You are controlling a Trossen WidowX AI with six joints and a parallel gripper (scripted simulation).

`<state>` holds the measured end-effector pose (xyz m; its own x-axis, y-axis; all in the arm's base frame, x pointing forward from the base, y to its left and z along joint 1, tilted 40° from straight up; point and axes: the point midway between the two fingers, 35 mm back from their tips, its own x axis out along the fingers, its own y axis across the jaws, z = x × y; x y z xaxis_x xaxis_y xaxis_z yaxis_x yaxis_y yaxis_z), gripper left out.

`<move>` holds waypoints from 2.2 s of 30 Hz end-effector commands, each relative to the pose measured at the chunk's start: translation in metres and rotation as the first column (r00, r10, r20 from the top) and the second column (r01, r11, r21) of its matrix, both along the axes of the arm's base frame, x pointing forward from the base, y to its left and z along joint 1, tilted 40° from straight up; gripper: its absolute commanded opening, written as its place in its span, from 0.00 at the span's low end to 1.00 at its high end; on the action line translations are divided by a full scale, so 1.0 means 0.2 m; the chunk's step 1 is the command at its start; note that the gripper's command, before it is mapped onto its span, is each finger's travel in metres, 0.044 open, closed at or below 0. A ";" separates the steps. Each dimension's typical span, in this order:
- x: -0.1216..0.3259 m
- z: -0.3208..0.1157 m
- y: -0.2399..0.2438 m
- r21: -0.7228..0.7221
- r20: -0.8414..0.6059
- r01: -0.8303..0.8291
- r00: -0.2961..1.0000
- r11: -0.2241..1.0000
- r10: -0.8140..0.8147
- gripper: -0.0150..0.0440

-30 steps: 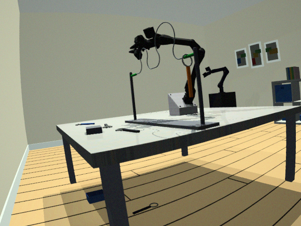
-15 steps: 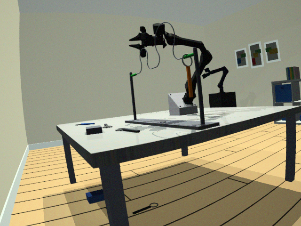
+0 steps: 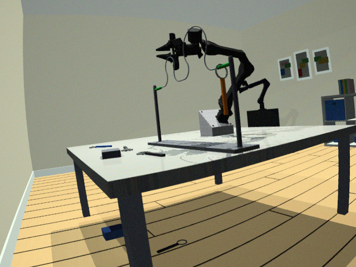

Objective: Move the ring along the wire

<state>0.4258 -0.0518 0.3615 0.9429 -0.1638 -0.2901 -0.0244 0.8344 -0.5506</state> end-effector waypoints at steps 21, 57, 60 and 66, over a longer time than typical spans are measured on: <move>-0.32 0.38 0.73 0.417 0.280 -0.274 0.946 0.866 0.165 0.53; -0.66 0.25 2.12 0.862 0.307 -0.295 0.951 0.412 0.039 0.53; -0.78 0.19 2.25 0.884 0.296 -0.286 0.955 0.370 0.031 0.53; -1.03 0.08 2.45 0.928 0.267 -0.254 0.964 0.273 -0.011 0.53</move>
